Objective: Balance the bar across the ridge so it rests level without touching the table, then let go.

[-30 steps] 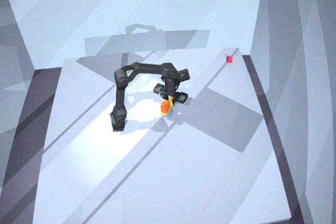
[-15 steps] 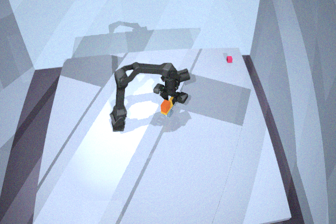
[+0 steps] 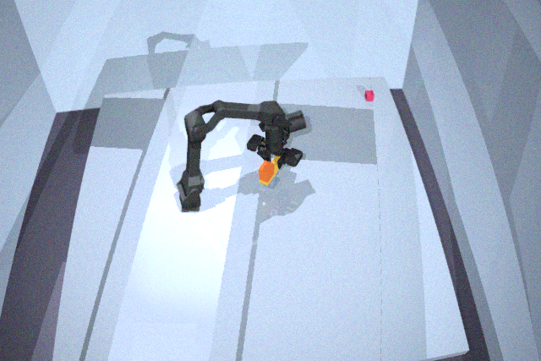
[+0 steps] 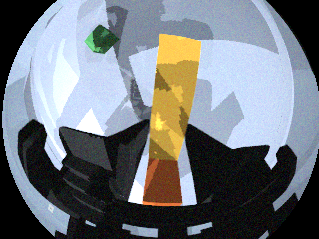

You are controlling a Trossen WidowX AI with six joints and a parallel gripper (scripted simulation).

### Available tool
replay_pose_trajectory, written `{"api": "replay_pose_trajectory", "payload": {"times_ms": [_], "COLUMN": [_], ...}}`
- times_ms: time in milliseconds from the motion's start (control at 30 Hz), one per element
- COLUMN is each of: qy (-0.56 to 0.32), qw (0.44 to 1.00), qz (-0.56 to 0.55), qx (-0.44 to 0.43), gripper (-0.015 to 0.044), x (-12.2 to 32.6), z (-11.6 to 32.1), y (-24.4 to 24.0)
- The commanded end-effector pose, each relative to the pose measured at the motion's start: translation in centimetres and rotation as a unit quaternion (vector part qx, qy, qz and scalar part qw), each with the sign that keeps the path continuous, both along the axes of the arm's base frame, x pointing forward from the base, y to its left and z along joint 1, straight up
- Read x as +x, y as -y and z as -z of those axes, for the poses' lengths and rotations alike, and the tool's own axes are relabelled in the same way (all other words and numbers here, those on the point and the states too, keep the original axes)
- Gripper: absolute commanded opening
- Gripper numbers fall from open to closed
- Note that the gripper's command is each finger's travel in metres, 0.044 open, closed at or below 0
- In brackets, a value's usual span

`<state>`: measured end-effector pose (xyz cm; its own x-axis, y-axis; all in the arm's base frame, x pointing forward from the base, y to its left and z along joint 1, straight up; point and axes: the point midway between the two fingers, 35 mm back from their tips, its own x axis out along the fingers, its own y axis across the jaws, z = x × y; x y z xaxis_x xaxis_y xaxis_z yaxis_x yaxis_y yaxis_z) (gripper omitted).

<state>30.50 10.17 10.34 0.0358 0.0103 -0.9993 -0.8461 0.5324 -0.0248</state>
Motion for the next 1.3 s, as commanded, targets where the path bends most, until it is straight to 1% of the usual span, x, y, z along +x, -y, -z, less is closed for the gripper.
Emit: {"api": "replay_pose_trajectory", "payload": {"times_ms": [0,233,533,567,700,900,967,1267], "qy": [0.000,0.000,0.000,0.000,0.000,0.000,0.000,0.000], "qw": [1.000,1.000,1.000,1.000,1.000,1.000,1.000,1.000], "qz": [0.000,0.000,0.000,0.000,0.000,0.000,0.000,0.000], "qx": [0.000,0.000,0.000,0.000,0.000,0.000,0.000,0.000], "gripper": [0.0185,0.0185,0.0421,0.0440,0.0440,0.0440,0.0440,0.0440], "x": [0.0,0.0,0.0,0.0,0.1,0.0,-0.3,-0.3], "z": [0.0,0.0,0.0,0.0,-0.8,-8.1,-9.8,-10.0], "y": [0.0,0.0,0.0,0.0,0.0,0.0,0.1,0.1]}}
